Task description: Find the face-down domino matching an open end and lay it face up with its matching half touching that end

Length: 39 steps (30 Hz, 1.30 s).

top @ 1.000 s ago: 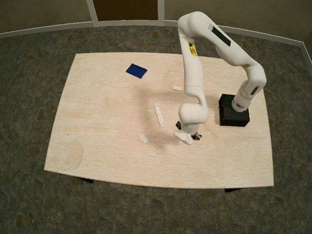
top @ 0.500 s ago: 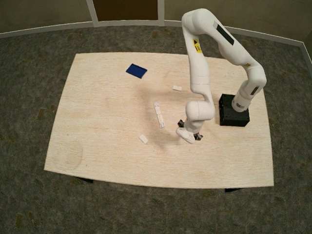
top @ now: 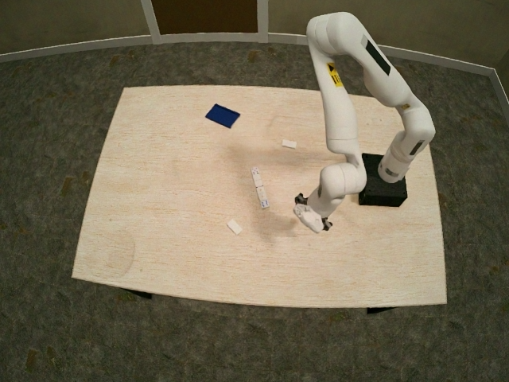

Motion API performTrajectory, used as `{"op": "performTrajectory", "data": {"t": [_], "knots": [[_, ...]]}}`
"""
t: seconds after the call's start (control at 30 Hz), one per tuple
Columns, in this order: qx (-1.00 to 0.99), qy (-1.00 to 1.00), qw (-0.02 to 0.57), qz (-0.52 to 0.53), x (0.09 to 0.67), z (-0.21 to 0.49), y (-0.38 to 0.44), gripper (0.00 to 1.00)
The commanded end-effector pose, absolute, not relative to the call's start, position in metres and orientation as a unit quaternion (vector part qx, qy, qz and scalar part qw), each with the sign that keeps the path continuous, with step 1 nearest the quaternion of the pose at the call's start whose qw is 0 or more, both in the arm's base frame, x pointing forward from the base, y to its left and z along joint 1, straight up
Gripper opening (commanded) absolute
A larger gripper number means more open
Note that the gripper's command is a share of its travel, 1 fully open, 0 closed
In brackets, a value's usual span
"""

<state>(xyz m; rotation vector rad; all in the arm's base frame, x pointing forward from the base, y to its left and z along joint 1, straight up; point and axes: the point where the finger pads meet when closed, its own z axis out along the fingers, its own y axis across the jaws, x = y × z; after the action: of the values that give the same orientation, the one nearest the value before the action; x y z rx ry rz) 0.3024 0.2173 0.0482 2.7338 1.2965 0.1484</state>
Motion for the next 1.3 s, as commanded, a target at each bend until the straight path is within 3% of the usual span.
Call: {"op": "performTrajectory", "data": {"t": [0.0,1.27], "knots": [[0.903,0.421,0.060,0.060,0.3031,0.0487,0.2172,0.30],[0.927,0.255,0.095,0.259,0.2971,0.0489,0.2151,0.30]]}}
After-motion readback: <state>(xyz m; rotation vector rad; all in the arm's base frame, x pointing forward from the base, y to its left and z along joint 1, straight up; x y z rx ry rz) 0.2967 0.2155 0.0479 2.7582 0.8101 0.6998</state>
